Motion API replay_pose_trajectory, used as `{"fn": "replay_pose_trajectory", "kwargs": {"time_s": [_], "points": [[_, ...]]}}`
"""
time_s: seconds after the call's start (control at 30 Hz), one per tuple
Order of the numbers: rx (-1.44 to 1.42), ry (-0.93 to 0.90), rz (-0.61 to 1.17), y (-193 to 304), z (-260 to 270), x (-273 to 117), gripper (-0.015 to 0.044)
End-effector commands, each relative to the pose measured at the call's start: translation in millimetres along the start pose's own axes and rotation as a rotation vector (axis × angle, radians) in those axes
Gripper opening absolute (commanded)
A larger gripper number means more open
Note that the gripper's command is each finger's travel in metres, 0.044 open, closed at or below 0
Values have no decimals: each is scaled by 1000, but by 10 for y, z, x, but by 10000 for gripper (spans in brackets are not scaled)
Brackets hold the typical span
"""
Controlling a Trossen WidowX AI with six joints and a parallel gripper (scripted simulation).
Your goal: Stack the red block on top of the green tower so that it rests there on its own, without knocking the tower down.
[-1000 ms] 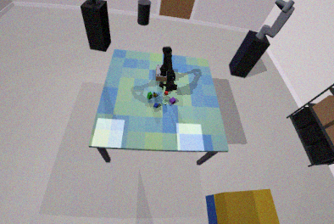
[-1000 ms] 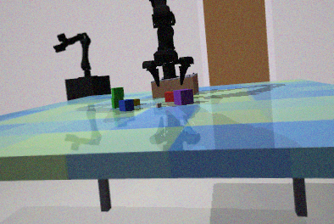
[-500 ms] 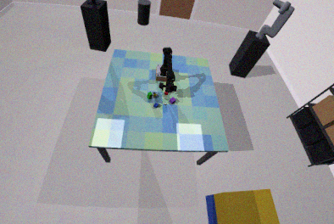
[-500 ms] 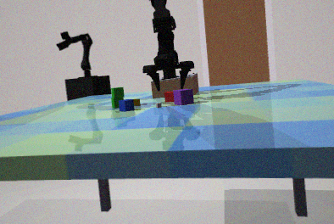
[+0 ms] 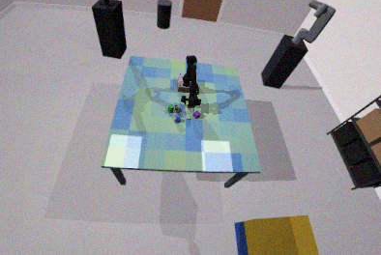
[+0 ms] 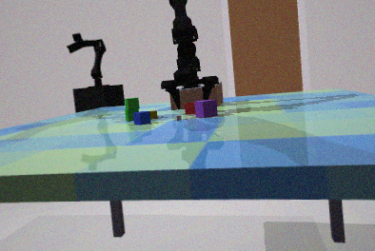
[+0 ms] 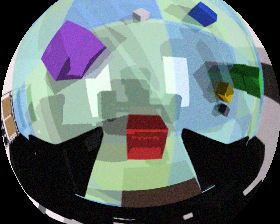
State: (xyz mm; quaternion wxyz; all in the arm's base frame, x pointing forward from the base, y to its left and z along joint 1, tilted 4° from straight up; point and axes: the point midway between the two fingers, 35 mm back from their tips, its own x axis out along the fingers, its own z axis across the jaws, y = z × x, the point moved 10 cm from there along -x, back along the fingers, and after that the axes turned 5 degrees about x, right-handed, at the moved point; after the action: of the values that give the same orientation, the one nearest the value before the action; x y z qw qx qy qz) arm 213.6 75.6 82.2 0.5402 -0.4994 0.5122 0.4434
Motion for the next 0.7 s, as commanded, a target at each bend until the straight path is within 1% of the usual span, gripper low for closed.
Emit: {"fn": "replay_pose_trajectory", "kwargs": {"time_s": [0.0,0.63,0.67], "points": [[-6,3,12,28,-12,84,440],[-1,5,10,33,-10,88,440],[-1,5,10,33,-10,88,414]]}}
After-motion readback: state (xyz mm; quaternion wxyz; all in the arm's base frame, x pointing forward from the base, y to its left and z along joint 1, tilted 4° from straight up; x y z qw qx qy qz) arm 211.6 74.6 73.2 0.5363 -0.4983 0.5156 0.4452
